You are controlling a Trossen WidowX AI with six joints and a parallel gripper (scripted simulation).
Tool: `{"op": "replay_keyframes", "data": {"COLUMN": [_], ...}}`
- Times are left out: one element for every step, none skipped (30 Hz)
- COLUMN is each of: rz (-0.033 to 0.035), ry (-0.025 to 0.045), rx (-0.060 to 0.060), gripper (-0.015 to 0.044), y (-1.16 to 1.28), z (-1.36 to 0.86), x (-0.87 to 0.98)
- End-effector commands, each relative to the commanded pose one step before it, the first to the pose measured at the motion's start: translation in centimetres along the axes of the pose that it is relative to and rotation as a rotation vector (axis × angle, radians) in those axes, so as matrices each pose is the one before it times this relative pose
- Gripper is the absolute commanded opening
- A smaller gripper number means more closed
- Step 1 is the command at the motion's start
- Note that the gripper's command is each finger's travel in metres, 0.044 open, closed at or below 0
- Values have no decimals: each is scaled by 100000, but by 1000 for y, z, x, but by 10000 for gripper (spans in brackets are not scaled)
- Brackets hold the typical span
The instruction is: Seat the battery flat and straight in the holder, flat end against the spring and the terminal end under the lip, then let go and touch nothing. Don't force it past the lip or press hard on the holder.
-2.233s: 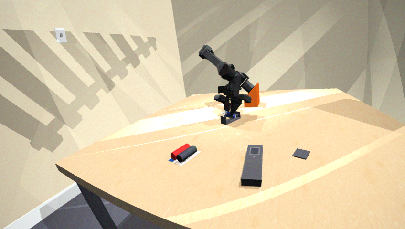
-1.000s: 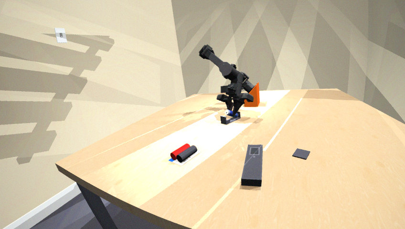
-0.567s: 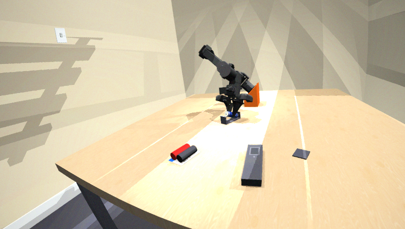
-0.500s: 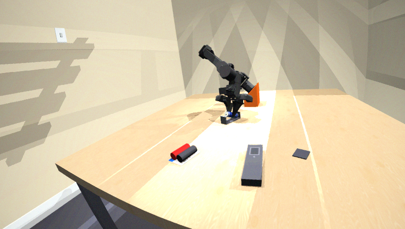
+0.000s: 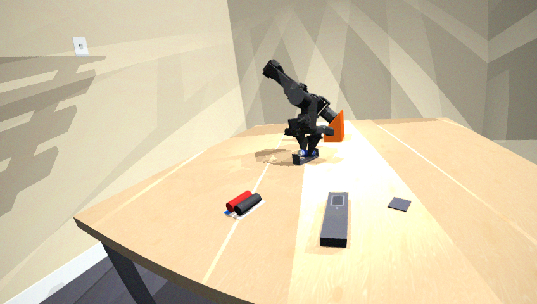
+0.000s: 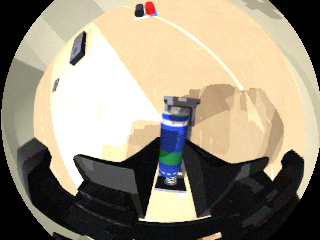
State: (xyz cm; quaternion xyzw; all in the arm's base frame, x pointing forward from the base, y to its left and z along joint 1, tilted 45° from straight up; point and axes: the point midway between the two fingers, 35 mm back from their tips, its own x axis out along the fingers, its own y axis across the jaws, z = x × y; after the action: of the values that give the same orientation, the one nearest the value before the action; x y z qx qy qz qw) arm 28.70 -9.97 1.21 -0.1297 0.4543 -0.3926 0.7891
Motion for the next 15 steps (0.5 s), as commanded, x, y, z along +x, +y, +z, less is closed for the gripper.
{"op": "replay_keyframes", "data": {"rz": [1587,11,8,6,6,4,1,-1,-3,-6,-8,-10,-13,-2,-4], "ry": [3947,603,605,606,615,617,618,620,621,623,624,626,627,643,645], "rx": [-386,81,83,84,93,95,96,98,100,101,103,105,106,115,117], "gripper": [84,84,84,84,84,84,84,84,84,84,84,84,84,84,84], "y": [356,-2,-3,-4,-7,-8,-9,-9,-10,-11,-12,-13,-14,-19,-20], "z": [-468,10,10,10,9,9,8,8,8,8,8,8,7,6,6], "x": [266,22,21,20,19,19,18,17,16,15,14,13,12,11,10]}}
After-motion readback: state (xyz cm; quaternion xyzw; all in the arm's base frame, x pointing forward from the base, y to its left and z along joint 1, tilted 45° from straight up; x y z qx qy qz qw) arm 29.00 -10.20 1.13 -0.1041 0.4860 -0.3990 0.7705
